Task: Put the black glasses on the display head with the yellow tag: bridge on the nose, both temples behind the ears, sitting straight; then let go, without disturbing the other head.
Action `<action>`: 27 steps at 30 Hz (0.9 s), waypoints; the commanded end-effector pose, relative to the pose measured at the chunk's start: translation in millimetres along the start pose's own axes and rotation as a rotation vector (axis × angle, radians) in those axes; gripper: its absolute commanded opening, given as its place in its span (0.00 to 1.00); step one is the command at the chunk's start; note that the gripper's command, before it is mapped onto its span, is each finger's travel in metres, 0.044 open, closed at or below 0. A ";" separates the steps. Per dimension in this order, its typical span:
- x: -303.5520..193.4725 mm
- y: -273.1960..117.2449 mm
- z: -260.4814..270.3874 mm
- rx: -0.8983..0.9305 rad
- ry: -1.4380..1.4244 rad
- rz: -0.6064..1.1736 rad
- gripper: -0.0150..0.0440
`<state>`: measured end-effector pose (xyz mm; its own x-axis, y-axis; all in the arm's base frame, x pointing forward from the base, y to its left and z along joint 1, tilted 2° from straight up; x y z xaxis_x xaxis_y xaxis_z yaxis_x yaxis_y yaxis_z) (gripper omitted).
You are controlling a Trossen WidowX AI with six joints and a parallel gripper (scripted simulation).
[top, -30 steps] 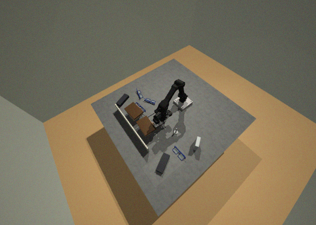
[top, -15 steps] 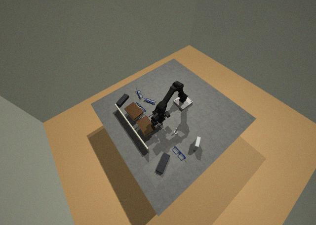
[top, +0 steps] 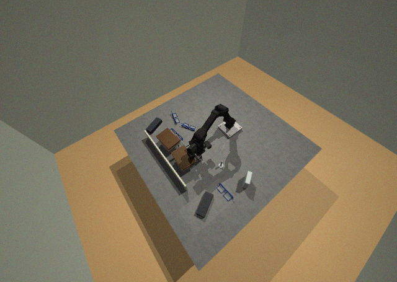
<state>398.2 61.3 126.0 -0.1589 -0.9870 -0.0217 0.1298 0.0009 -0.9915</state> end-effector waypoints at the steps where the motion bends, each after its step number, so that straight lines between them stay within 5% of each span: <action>1: 0.4 0.9 6.3 -0.004 -0.001 0.002 0.25; 27: -0.5 3.4 25.4 -0.002 -0.001 0.002 0.25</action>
<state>423.6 58.3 127.5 -0.1593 -0.9870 -0.0211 0.1304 0.0002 -0.9915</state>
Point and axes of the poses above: the point midway between the two fingers, 35 mm back from their tips, its own y axis out along the fingers, its own z axis across the jaws, x = y × z, the point moved 3 cm from there along -y, back along the fingers, and after that the axes turned 3 degrees about y, right-handed, at the moved point
